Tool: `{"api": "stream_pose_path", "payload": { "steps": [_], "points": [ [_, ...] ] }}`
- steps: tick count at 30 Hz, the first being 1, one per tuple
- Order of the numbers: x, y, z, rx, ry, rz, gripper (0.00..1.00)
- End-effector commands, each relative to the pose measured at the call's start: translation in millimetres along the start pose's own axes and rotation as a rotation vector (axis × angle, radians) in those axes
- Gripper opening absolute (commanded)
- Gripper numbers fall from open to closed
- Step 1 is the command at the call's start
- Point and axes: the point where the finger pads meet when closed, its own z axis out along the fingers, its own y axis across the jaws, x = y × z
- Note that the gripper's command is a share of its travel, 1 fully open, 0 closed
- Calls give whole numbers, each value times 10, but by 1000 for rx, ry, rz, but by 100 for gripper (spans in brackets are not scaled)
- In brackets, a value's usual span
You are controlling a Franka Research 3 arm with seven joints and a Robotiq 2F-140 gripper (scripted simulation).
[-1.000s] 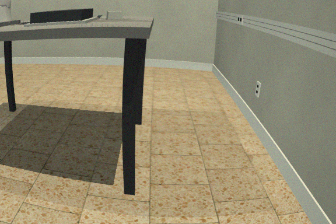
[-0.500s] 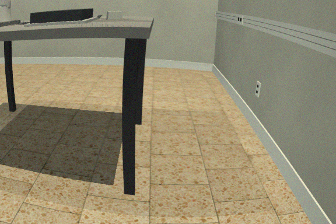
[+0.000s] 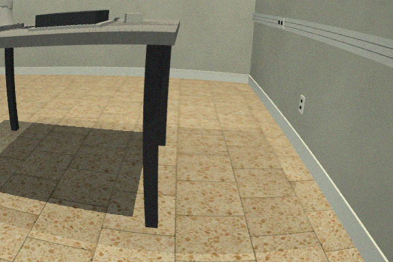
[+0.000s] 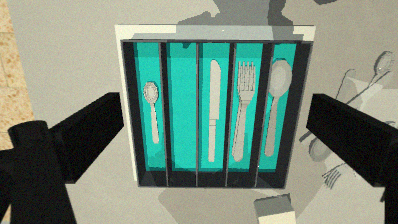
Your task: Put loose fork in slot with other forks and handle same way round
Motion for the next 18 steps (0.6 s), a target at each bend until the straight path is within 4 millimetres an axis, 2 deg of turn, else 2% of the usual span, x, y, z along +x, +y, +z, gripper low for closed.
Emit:
{"api": "stream_pose_path", "payload": {
  "steps": [1, 12, 18],
  "points": [
    [-8, 0, -7, 0, -4, 7, 100],
    [-14, 4, -6, 0, -4, 0, 100],
    [-205, 119, 30, 10, 5, -226, 100]
  ]
}}
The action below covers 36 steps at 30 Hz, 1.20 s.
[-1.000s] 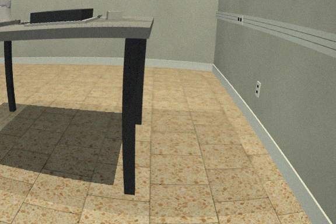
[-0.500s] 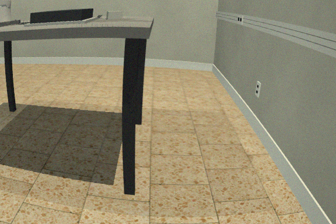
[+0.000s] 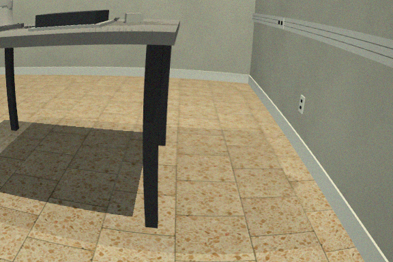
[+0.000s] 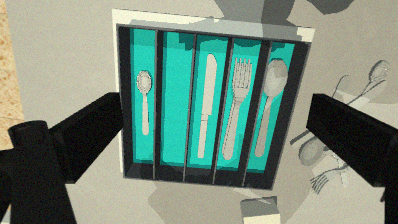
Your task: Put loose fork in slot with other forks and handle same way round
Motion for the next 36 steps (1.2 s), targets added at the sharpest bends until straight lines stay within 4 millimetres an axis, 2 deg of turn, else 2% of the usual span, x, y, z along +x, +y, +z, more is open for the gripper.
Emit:
{"api": "stream_pose_path", "payload": {
  "steps": [1, 36],
  "points": [
    [-108, 38, 12, 7, 1, -167, 100],
    [-713, 459, 164, 24, 25, -852, 100]
  ]
}}
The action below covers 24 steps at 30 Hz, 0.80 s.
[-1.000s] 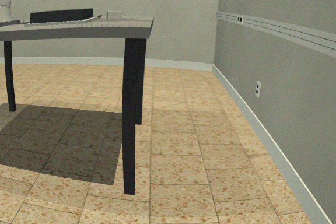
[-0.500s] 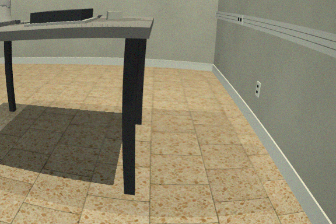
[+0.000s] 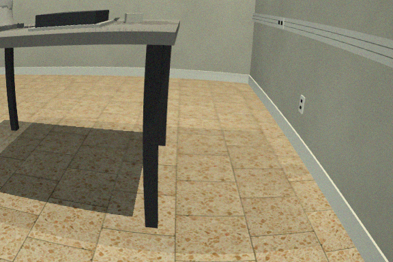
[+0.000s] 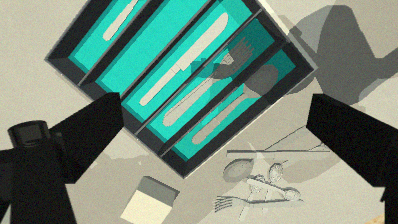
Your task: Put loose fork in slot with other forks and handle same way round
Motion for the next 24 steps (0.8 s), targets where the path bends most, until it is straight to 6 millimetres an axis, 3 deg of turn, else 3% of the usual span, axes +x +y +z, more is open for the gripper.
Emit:
{"api": "stream_pose_path", "payload": {
  "steps": [1, 24],
  "points": [
    [-76, -26, 2, 4, -6, -167, 100],
    [-535, 8, 101, 9, 1, -556, 100]
  ]
}}
